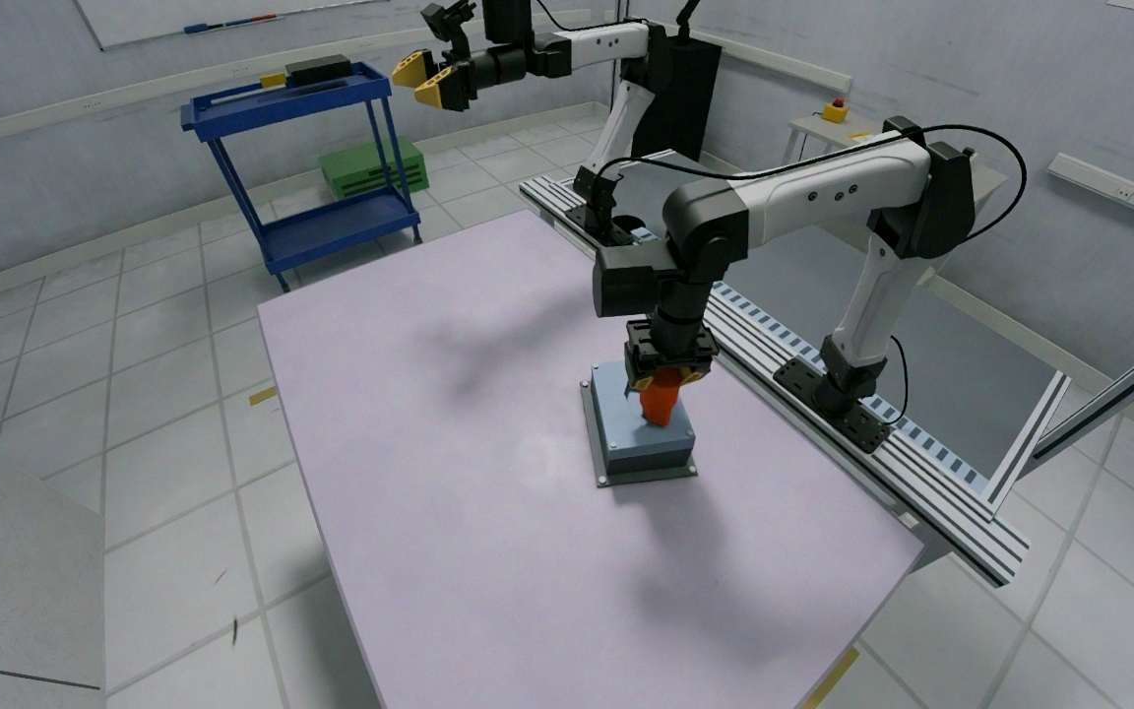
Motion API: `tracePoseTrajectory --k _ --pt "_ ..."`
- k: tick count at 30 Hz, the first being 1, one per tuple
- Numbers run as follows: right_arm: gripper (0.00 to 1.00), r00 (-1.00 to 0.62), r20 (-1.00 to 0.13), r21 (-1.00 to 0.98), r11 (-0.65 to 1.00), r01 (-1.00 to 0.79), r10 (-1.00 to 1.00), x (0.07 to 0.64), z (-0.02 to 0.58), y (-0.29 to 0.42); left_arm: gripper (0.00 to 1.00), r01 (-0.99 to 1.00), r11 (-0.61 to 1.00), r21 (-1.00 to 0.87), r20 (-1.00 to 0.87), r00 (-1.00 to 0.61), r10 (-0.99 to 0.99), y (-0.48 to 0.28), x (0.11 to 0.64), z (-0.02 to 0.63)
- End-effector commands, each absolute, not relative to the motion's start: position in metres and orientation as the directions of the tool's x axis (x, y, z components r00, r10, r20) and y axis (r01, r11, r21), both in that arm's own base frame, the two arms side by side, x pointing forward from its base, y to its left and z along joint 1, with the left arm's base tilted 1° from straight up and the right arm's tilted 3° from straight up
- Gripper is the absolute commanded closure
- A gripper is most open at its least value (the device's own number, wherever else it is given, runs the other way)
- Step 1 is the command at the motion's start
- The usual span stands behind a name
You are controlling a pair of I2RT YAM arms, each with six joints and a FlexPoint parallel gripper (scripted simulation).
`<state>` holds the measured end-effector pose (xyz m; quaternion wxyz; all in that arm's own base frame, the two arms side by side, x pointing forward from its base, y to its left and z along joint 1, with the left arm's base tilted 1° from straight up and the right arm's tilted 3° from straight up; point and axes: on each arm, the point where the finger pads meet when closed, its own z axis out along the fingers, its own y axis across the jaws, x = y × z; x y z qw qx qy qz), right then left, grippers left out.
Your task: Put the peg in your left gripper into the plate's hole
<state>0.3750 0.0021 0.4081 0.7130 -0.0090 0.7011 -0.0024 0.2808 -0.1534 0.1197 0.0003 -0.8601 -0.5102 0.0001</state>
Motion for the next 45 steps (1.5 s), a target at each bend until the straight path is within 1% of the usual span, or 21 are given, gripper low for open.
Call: tracePoseTrajectory --k 1,17,18,19,20,22,25,26,32,38,45 --pt "0.00 0.034 -0.999 -0.017 1.000 -0.006 -0.017 0.373 0.414 0.001 0.97 0.876 -0.482 0.015 -0.001 0.482 0.876 -0.155 0.282 0.124" --pt "0.00 0.034 -0.999 -0.017 1.000 -0.006 -0.017 0.373 0.414 0.001 0.97 0.876 -0.482 0.015 -0.001 0.482 0.876 -0.155 0.282 0.124" --pt "0.00 0.034 -0.999 -0.017 1.000 -0.006 -0.017 0.373 0.414 0.001 0.86 0.875 -0.483 0.038 -0.005 0.483 0.875 -0.157 0.284 0.130" --pt "0.00 0.035 -0.999 -0.017 1.000 -0.006 -0.017 0.373 0.415 0.001 0.97 0.875 -0.483 0.039 -0.005 0.483 0.875 -0.157 0.284 0.131" --pt "0.00 0.035 -0.999 -0.017 1.000 -0.006 -0.017 0.373 0.415 0.001 1.00 0.874 -0.483 0.056 -0.009 0.484 0.875 -0.159 0.285 0.135" --pt "0.00 0.037 -0.999 -0.017 1.000 -0.006 -0.017 0.373 0.416 0.001 1.00 0.873 -0.483 0.073 -0.013 0.485 0.874 -0.160 0.285 0.140" --pt "0.00 0.029 -0.999 -0.025 1.000 -0.014 -0.025 0.372 0.414 0.003 0.67 0.873 -0.483 0.062 -0.013 0.485 0.874 -0.158 0.282 0.144" --pt "0.00 0.015 -0.999 -0.038 0.999 -0.027 -0.037 0.372 0.411 0.005 0.65 0.873 -0.483 0.062 -0.013 0.485 0.875 -0.158 0.282 0.148" --pt "0.00 -0.035 -0.994 -0.102 0.987 -0.123 -0.107 0.370 0.396 0.020 0.65 0.876 -0.480 0.039 -0.013 0.481 0.877 -0.157 0.280 0.164" --pt "0.00 -0.044 -0.994 -0.090 0.988 -0.123 -0.096 0.366 0.396 0.023 0.65 0.877 -0.479 0.023 -0.012 0.479 0.878 -0.157 0.275 0.171" --pt "0.00 -0.117 -0.989 -0.062 0.975 -0.212 -0.088 0.348 0.377 0.063 0.65 0.878 -0.480 0.004 -0.037 0.479 0.877 -0.166 0.277 0.178"
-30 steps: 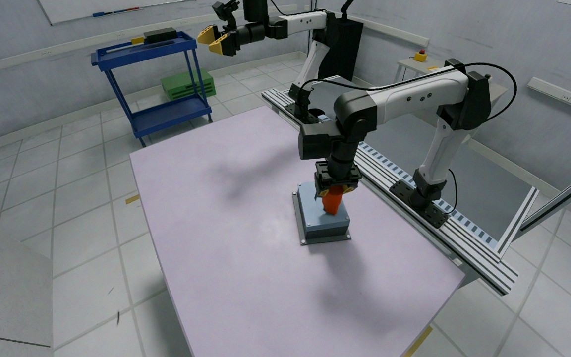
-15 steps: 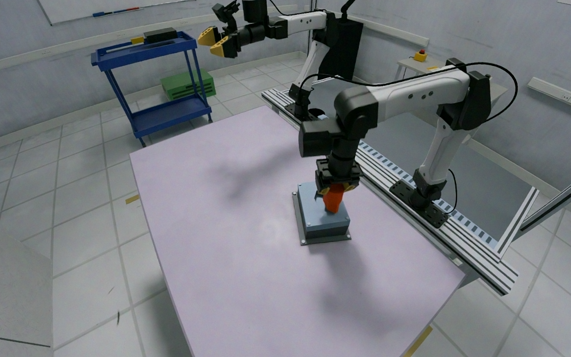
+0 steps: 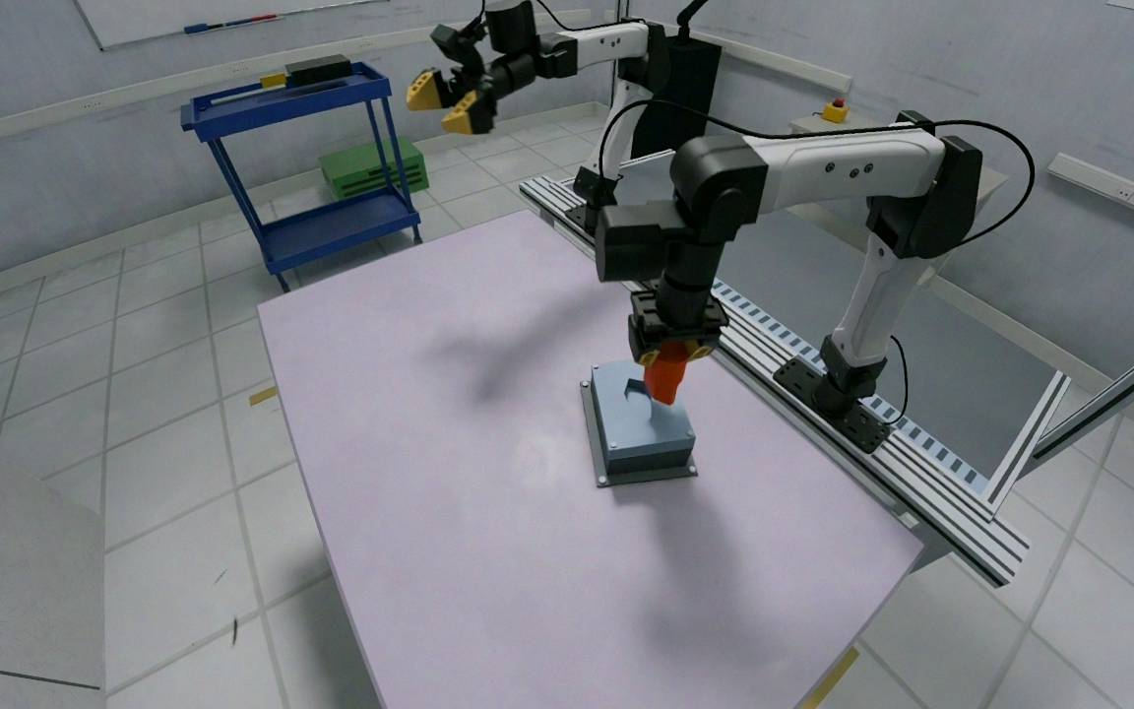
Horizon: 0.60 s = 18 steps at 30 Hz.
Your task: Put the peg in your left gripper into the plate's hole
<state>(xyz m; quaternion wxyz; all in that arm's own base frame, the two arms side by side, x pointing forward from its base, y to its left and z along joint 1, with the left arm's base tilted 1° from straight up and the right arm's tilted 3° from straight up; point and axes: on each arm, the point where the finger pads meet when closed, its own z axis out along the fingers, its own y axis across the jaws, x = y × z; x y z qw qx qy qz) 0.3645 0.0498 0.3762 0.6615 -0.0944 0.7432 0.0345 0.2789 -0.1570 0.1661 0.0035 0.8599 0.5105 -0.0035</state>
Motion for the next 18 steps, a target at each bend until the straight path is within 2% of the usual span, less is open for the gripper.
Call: tracePoseTrajectory --k 1,7,18 --pt "0.00 -0.128 -0.988 -0.058 0.970 -0.238 -0.091 0.342 0.374 0.073 0.65 0.877 -0.480 -0.002 -0.045 0.479 0.877 -0.168 0.277 0.179" --pt "0.00 -0.170 -0.979 -0.045 0.935 -0.351 -0.111 0.312 0.364 0.114 0.65 0.875 -0.484 -0.016 -0.065 0.482 0.874 -0.177 0.282 0.181" --pt "0.00 -0.198 -0.954 -0.030 0.726 -0.687 -0.227 0.197 0.341 0.200 0.65 0.870 -0.494 -0.010 -0.076 0.491 0.868 -0.190 0.297 0.161"
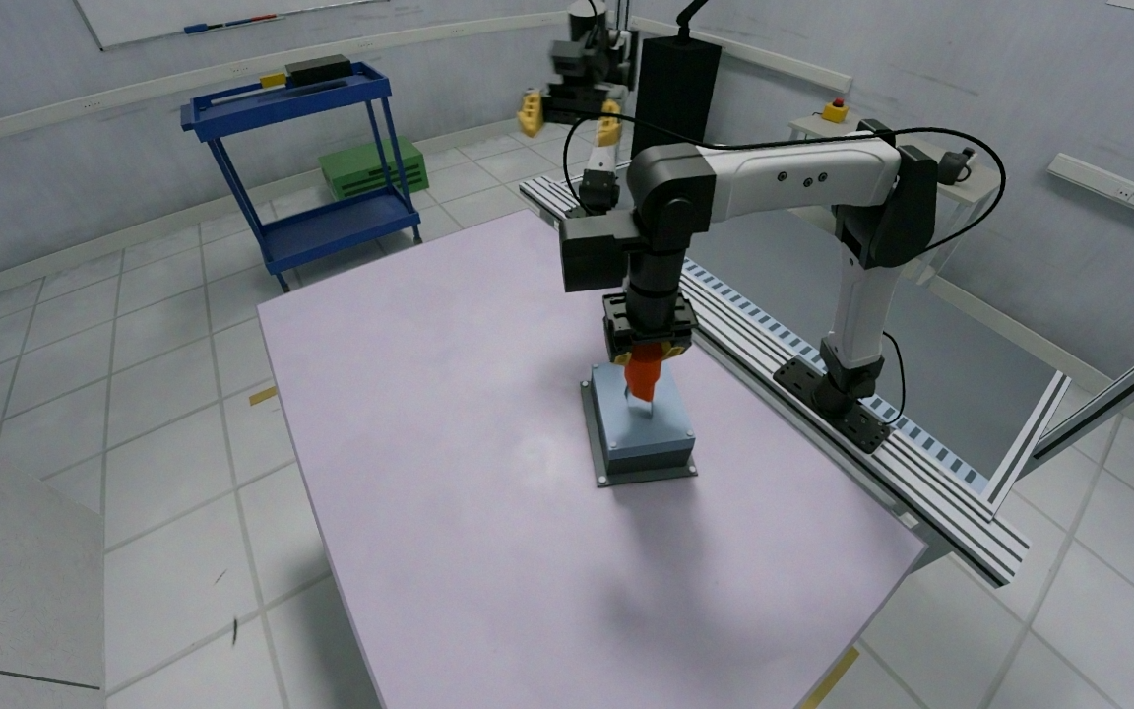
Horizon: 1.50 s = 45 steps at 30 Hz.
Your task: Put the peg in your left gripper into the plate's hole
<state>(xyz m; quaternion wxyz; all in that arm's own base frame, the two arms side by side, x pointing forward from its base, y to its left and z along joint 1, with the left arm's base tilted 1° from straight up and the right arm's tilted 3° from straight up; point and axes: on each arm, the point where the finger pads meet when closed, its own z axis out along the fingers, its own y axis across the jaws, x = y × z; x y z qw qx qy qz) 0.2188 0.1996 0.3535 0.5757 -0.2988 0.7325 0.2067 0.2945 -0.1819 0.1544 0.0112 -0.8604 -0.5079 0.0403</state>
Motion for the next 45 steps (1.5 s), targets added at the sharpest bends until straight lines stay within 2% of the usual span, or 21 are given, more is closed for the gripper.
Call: tracePoseTrajectory --k 1,14,19,36,45 --pt "0.00 -0.195 -0.952 -0.030 0.707 -0.707 -0.236 0.189 0.339 0.203 0.65 0.870 -0.494 -0.014 -0.076 0.491 0.868 -0.189 0.294 0.160" --pt "0.00 -0.158 -0.944 -0.029 0.546 -0.837 -0.291 0.129 0.332 0.219 0.65 0.865 -0.501 0.038 -0.077 0.503 0.861 -0.193 0.300 0.152" --pt "0.00 -0.148 -0.949 -0.026 0.538 -0.842 -0.278 0.127 0.335 0.221 0.65 0.869 -0.494 -0.027 -0.075 0.491 0.868 -0.182 0.287 0.136" --pt "0.00 -0.145 -0.949 -0.030 0.535 -0.844 -0.281 0.127 0.335 0.222 0.65 0.868 -0.496 0.028 -0.079 0.497 0.864 -0.186 0.298 0.143" --pt "0.00 -0.145 -0.949 -0.030 0.535 -0.844 -0.281 0.127 0.335 0.222 0.65 0.871 -0.491 -0.032 -0.068 0.488 0.870 -0.185 0.295 0.136"
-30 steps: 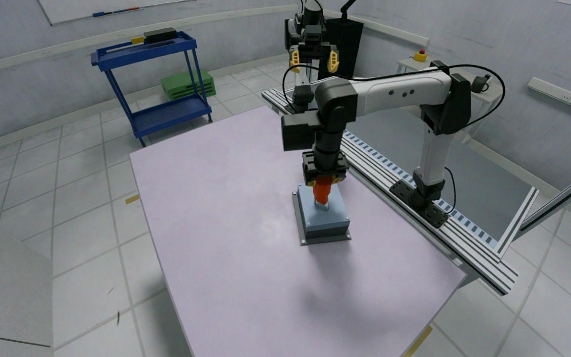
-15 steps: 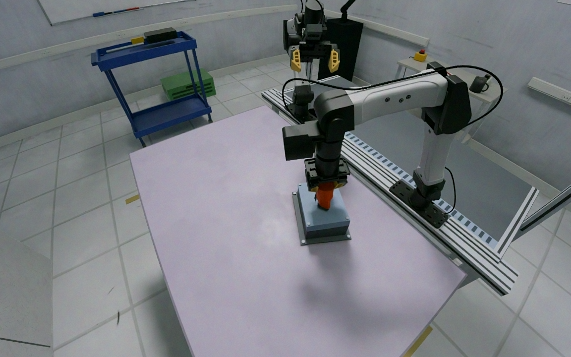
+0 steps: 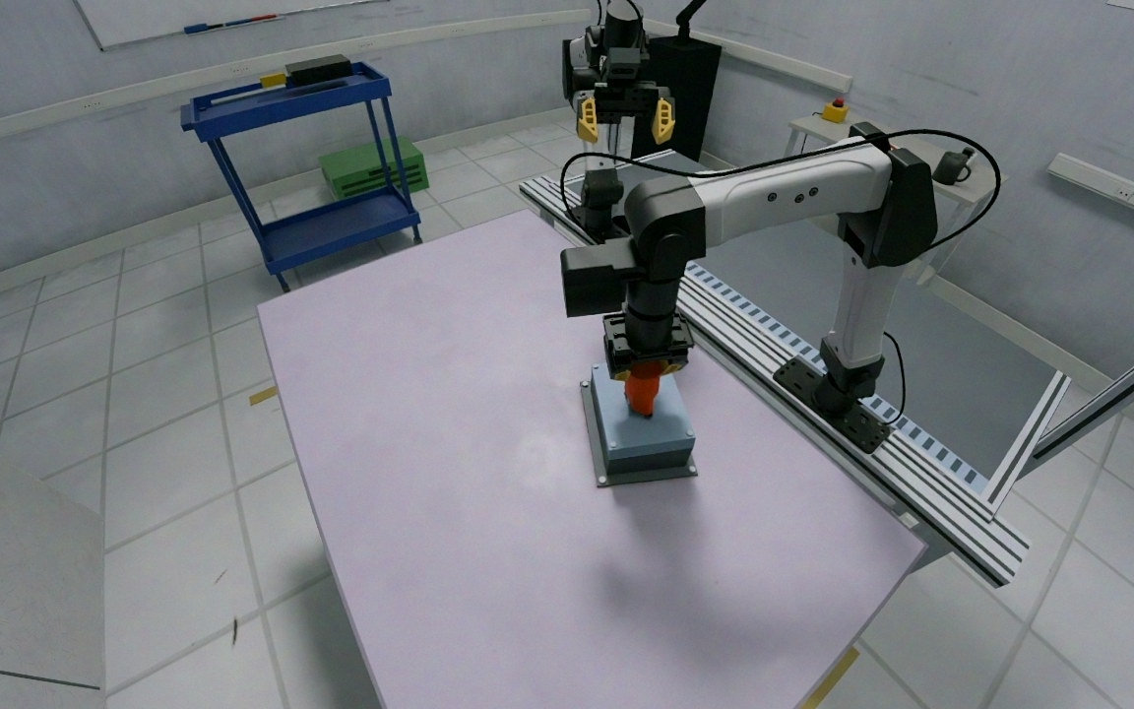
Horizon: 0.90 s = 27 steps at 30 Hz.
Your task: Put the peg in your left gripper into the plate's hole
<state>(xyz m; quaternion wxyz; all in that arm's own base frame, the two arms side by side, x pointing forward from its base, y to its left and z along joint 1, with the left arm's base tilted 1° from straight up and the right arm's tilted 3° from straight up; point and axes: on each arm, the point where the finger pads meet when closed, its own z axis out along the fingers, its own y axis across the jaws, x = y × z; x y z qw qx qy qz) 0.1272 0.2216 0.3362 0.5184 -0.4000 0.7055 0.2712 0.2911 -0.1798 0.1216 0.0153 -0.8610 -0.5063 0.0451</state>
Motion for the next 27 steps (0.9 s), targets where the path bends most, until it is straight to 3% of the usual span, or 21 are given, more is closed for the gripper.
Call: tracePoseTrajectory --k 1,27 --pt "0.00 -0.145 -0.949 -0.030 0.535 -0.844 -0.281 0.127 0.335 0.222 0.65 0.871 -0.491 -0.034 -0.068 0.488 0.870 -0.184 0.294 0.136" --pt "0.00 -0.145 -0.949 -0.030 0.535 -0.844 -0.281 0.127 0.335 0.222 0.65 0.870 -0.494 0.001 -0.080 0.492 0.867 -0.182 0.293 0.127"
